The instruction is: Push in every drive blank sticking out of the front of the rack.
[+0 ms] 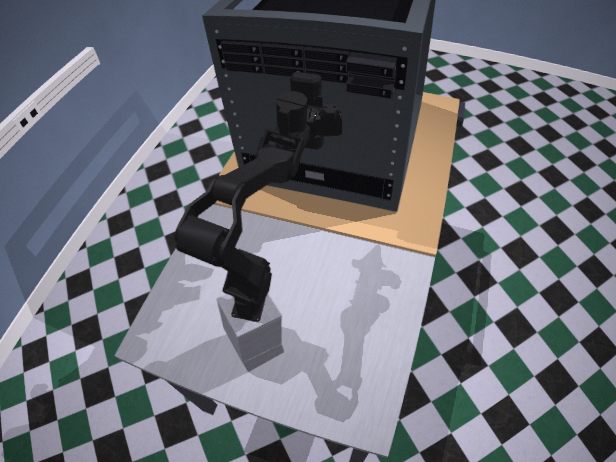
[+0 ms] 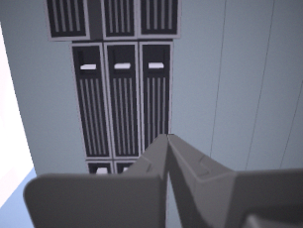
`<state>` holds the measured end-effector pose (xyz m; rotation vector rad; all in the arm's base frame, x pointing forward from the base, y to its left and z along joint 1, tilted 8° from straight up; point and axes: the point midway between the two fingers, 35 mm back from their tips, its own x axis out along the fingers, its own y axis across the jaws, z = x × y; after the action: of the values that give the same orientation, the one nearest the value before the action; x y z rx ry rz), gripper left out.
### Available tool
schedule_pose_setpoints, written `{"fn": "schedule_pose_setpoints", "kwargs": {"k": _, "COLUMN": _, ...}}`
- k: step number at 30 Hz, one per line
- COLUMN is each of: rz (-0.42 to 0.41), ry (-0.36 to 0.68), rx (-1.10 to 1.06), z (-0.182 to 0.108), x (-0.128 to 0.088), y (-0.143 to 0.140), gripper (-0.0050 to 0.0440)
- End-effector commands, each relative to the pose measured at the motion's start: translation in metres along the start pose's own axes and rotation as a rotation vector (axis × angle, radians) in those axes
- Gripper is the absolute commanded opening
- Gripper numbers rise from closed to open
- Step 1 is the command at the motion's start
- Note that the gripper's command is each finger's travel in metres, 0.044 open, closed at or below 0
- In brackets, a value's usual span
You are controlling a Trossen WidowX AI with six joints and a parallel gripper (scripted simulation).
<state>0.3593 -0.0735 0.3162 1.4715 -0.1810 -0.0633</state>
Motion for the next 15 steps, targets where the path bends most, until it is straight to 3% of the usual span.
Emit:
{"fn": "schedule_pose_setpoints", "kwargs": {"k": 1, "rz": 0.020, "ry": 0.002, "rx": 0.000, "z": 0.000, "x": 0.002, "y": 0.005, "gripper": -0.0050}}
{"fn": "schedule_pose_setpoints", "kwargs": {"k": 5, "rz": 0.020, "ry": 0.002, "rx": 0.000, "z": 0.000, "x": 0.012, "y": 0.005, "gripper": -0.0050}}
{"fn": "schedule_pose_setpoints", "kwargs": {"k": 15, "rz": 0.020, "ry": 0.002, "rx": 0.000, "z": 0.000, "x": 0.012, "y": 0.005, "gripper": -0.0050}}
